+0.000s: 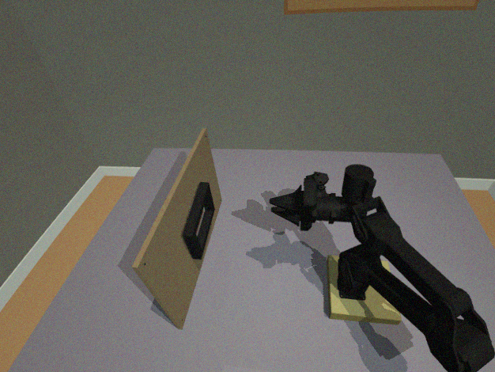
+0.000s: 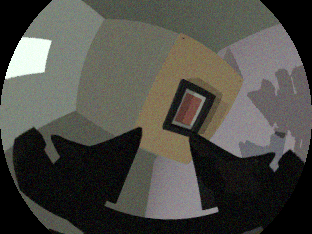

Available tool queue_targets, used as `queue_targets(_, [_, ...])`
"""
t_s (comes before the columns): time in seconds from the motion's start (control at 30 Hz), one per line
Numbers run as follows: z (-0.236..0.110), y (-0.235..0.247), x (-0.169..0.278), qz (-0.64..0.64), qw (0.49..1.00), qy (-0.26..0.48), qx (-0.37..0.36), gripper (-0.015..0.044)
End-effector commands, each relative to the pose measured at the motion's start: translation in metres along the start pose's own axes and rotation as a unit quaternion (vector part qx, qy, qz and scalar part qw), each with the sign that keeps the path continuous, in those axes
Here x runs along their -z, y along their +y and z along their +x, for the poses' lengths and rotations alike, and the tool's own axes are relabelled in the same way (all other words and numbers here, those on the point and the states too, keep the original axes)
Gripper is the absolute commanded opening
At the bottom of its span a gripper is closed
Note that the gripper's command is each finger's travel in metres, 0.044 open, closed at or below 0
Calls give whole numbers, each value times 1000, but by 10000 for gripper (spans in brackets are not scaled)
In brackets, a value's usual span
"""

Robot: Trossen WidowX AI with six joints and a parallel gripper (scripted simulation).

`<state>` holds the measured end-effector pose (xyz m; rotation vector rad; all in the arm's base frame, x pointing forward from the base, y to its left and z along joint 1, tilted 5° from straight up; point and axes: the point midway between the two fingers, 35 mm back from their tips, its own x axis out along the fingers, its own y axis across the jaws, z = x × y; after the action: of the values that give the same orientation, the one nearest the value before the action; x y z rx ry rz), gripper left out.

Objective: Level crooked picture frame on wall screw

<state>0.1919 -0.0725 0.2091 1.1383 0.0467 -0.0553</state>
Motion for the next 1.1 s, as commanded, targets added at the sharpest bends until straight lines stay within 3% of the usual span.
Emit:
queue_targets(0.0, [0,0,1,-1,1000,2,-1,260])
queue_targets(0.93, [0,0,1,-1,1000,2,-1,260])
queue_targets(1.07, [16,-7,-5,27,1000,1,1,260])
